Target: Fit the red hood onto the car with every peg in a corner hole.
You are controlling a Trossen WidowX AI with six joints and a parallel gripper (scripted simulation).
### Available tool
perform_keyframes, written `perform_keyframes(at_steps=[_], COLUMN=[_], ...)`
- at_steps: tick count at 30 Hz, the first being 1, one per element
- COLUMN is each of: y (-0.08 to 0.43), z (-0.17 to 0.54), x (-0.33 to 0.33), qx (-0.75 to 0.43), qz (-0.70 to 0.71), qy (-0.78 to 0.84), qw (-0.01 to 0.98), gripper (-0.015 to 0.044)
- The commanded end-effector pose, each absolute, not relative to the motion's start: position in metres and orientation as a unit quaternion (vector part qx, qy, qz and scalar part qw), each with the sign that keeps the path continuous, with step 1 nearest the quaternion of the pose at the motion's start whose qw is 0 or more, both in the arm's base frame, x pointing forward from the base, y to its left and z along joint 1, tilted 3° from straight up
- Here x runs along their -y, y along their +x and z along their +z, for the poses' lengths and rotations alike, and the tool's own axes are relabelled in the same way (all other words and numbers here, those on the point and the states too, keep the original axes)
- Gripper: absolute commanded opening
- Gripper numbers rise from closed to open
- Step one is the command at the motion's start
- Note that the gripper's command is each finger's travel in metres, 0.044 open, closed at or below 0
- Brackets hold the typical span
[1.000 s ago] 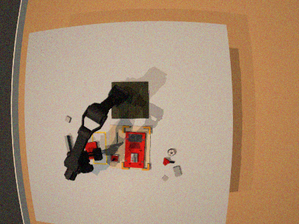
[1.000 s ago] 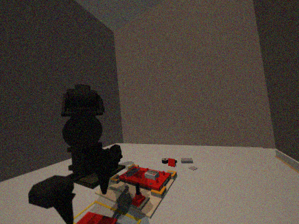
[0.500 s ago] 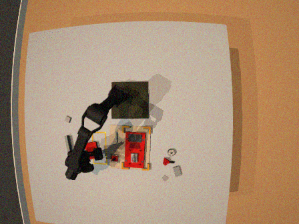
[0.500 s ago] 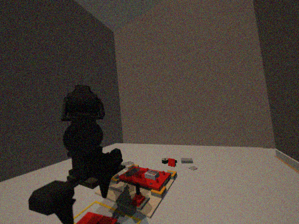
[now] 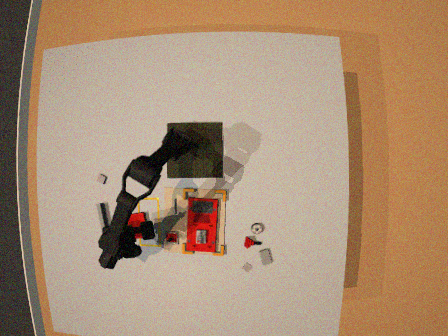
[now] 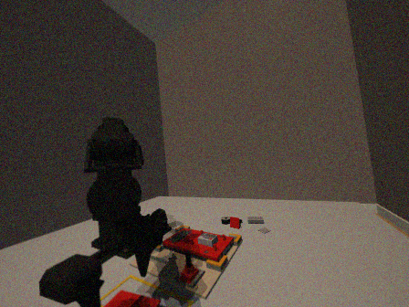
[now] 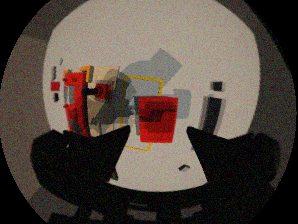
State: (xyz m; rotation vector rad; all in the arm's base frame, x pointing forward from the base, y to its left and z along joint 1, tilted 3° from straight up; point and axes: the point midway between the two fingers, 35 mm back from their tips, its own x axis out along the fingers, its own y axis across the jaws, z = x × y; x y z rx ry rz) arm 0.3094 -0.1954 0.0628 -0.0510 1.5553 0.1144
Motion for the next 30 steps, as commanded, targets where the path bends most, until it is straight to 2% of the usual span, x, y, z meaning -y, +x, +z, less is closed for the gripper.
perform_keyframes(at_steps=[1, 30], y=[0.309, 0.307], z=[0.060, 0.041], x=[0.196, 0.194], qx=[-0.702, -0.702], qz=[0.052, 0.052], qy=[-0.025, -0.024], qw=[0.710, 0.710], gripper=[0.0440, 0.0440])
